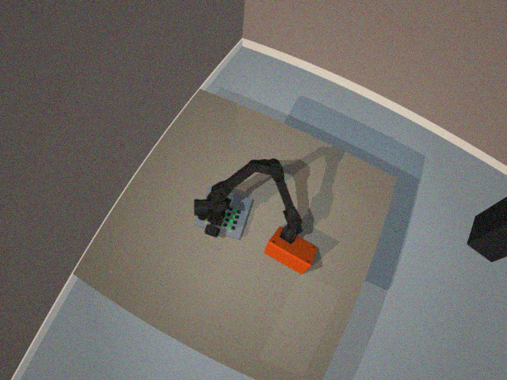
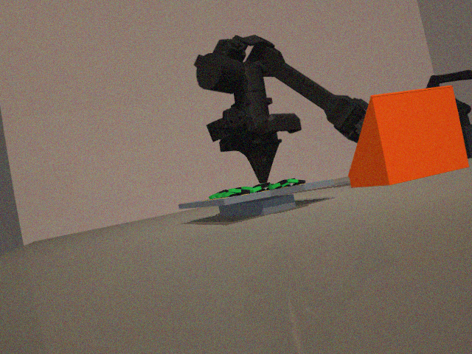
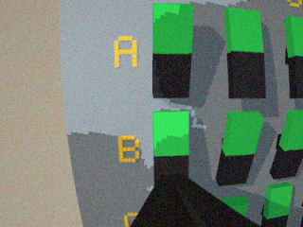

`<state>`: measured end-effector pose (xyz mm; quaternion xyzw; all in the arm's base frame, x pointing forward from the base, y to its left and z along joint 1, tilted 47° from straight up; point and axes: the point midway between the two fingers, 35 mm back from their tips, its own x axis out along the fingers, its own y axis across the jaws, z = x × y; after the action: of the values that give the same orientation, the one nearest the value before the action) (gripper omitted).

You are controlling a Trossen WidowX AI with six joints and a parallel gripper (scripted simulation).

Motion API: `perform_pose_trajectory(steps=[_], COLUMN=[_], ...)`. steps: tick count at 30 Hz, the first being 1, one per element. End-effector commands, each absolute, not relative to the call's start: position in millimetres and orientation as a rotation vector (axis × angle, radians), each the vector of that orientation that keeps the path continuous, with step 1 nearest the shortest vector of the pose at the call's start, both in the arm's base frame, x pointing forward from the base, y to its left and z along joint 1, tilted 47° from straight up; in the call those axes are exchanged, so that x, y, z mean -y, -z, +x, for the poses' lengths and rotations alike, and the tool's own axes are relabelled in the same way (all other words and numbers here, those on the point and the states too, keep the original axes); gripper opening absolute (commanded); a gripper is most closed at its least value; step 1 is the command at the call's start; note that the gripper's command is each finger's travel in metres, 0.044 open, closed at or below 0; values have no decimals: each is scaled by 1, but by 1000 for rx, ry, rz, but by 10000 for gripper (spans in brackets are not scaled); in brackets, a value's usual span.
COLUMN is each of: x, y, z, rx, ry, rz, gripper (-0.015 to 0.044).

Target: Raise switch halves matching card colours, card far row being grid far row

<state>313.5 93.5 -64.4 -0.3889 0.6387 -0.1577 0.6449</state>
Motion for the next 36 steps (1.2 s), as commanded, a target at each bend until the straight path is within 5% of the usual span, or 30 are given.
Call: perform_pose_trajectory(steps=[1,36], x=[-93,-89], y=[65,68], z=[314,314], rx=[-1452,-1452], ry=[359,360], rz=[-891,-891], gripper=[0,0])
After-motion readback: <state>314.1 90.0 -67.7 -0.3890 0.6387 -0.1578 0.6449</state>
